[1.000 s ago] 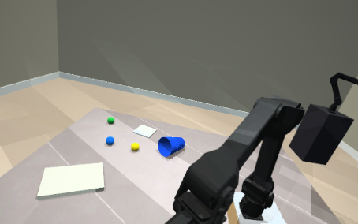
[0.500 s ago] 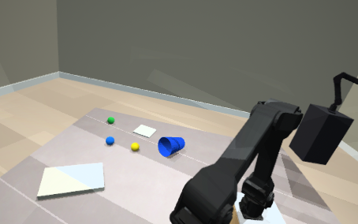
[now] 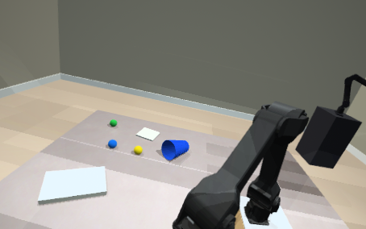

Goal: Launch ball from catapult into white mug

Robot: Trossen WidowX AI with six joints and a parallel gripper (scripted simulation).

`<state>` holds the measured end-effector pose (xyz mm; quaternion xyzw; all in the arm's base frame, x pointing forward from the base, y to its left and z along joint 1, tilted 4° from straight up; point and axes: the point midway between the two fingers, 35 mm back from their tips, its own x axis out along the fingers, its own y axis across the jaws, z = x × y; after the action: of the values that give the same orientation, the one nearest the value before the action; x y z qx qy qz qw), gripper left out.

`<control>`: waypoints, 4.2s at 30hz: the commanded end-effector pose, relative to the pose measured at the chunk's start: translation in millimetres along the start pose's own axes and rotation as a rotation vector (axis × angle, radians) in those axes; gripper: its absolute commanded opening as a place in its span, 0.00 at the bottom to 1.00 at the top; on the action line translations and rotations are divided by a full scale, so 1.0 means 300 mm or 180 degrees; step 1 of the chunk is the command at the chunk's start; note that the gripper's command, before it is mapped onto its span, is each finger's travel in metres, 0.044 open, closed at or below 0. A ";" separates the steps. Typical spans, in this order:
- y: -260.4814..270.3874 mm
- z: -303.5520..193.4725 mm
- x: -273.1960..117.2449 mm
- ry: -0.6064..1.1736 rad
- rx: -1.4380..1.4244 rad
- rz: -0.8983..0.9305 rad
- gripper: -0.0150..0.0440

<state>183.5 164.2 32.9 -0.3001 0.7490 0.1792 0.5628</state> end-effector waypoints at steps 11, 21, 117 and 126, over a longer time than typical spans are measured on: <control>0.000 -0.001 -0.013 -0.0007 0.0000 0.0000 0.70; 0.000 -0.127 -0.348 -0.0064 -0.0011 0.0010 1.00; 0.155 0.530 -0.613 -0.1937 -0.1258 -0.0890 0.25; 0.237 0.407 -0.468 -0.1334 -0.1892 -0.1222 0.25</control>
<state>270.6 334.9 134.8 -0.5034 0.4606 0.3343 0.6501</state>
